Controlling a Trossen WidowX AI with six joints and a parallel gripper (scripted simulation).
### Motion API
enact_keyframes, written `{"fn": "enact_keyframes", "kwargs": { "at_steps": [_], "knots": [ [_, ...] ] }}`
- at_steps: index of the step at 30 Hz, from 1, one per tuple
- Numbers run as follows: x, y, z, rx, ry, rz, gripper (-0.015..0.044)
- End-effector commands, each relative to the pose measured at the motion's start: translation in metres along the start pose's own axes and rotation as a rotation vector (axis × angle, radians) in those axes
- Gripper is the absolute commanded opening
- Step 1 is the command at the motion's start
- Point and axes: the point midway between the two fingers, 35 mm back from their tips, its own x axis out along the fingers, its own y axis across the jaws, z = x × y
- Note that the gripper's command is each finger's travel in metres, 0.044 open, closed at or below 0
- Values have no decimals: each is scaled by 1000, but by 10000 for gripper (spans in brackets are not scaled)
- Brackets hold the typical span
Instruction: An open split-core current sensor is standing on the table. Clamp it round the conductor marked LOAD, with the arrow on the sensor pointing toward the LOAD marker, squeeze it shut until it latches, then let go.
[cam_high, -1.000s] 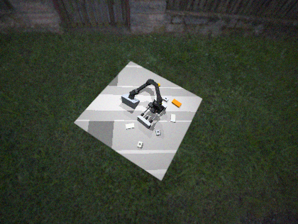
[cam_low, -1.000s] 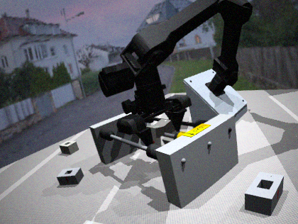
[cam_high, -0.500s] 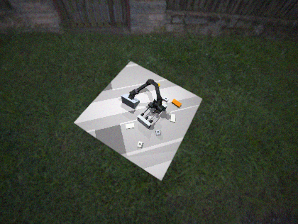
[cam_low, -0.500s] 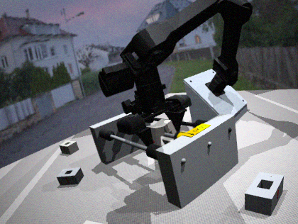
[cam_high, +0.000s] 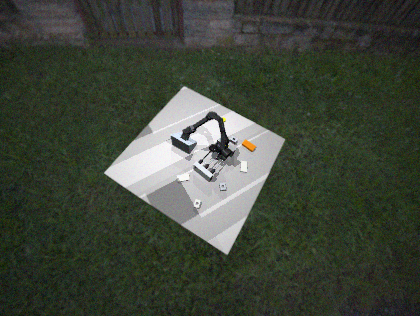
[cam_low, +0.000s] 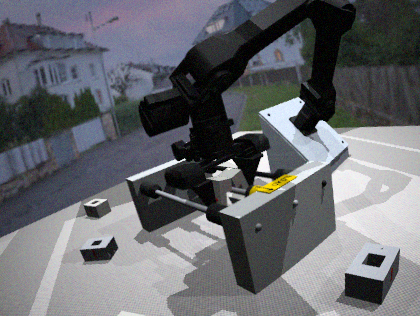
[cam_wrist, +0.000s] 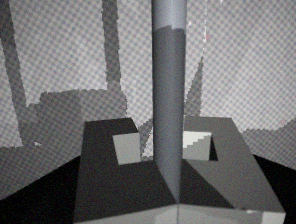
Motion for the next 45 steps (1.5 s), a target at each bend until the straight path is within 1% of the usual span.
{"fn": "enact_keyframes", "kwargs": {
  "at_steps": [1,18,19,45],
  "knots": [
    [-11,1,1,11,-1,26,0],
    [-11,1,1,11,-1,26,0],
    [0,0,0,0,0,0,0],
    [0,0,0,0,0,0,0]
  ]
}}
